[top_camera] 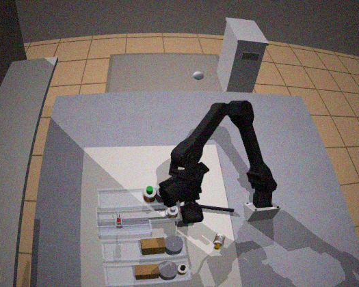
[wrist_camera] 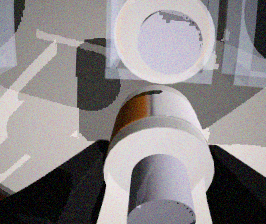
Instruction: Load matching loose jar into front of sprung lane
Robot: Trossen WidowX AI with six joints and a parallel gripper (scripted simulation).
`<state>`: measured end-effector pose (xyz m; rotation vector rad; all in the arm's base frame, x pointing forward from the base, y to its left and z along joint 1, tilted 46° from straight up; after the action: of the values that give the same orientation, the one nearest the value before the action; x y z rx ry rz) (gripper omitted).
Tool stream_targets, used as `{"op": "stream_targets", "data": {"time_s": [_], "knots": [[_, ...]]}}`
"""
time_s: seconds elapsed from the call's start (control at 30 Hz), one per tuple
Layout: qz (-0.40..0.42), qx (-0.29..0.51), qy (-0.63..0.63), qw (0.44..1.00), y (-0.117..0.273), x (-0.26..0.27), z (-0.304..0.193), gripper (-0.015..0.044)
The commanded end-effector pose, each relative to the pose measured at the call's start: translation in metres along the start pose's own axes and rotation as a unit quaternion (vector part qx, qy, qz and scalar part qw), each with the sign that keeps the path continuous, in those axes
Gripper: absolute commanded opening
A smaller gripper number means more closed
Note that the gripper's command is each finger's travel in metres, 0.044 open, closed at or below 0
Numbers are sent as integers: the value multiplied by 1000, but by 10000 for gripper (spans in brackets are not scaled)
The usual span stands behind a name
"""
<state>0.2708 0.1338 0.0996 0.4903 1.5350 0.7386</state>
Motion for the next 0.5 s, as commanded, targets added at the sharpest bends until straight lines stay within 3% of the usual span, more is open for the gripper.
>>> {"op": "stream_targets", "data": {"time_s": [0.0, 0.47], "knots": [[-1, -2, 2, 1000, 0, 0, 2, 0], [-1, -2, 2, 1000, 0, 1, 8, 0]]}}
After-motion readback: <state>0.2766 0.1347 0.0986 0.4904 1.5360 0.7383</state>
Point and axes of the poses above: the point midway between the two fingers, 35 mm back from their tips, its own y axis back along the fingers, its own x axis across the jaws, z = x × y, the point moved 8 cm from there along y, back along the fingers, and after that the axes turned 3 degrees about -y, right-handed, at the moved point
